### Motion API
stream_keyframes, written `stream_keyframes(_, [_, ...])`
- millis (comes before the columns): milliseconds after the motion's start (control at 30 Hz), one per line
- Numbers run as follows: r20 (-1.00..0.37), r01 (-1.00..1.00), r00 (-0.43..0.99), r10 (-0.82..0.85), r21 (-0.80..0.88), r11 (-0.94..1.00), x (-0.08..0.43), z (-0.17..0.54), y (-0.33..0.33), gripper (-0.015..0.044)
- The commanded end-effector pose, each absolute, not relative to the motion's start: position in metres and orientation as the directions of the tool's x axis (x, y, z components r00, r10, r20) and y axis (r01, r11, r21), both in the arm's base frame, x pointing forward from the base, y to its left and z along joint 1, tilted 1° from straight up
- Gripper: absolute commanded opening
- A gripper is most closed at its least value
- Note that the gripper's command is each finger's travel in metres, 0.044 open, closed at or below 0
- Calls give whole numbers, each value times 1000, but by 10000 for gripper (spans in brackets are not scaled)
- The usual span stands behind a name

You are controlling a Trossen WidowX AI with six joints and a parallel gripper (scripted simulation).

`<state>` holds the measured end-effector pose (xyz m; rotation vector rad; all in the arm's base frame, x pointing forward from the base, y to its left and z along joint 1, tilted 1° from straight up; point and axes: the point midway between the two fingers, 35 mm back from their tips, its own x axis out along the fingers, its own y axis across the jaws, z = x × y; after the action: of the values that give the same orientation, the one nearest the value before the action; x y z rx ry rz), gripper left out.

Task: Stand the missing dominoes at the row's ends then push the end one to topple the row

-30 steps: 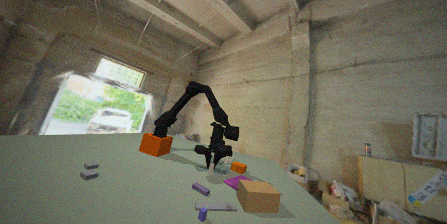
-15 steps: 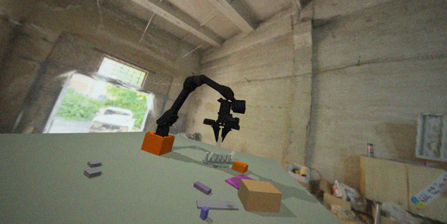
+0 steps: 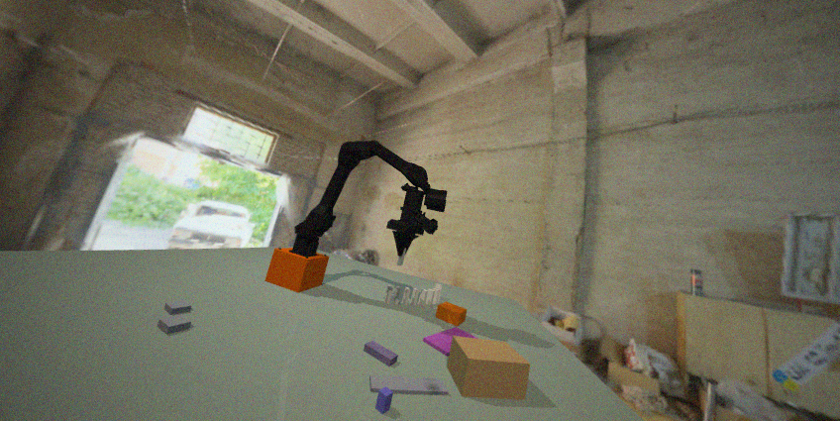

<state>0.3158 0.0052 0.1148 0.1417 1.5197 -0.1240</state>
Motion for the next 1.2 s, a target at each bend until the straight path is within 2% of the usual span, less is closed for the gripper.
stream_keyframes(0, [-999, -386, 43, 6, -12, 922, 275, 110, 47, 107])
stream_keyframes(100, [-999, -552, 41, 8, -16, 834, 261, 107, 59, 107])
stream_keyframes(433, [-999, -552, 41, 8, -16, 834, 263, 103, 60, 107])
stream_keyframes(1167, [-999, -552, 40, 8, -16, 834, 266, -22, 60, 107])
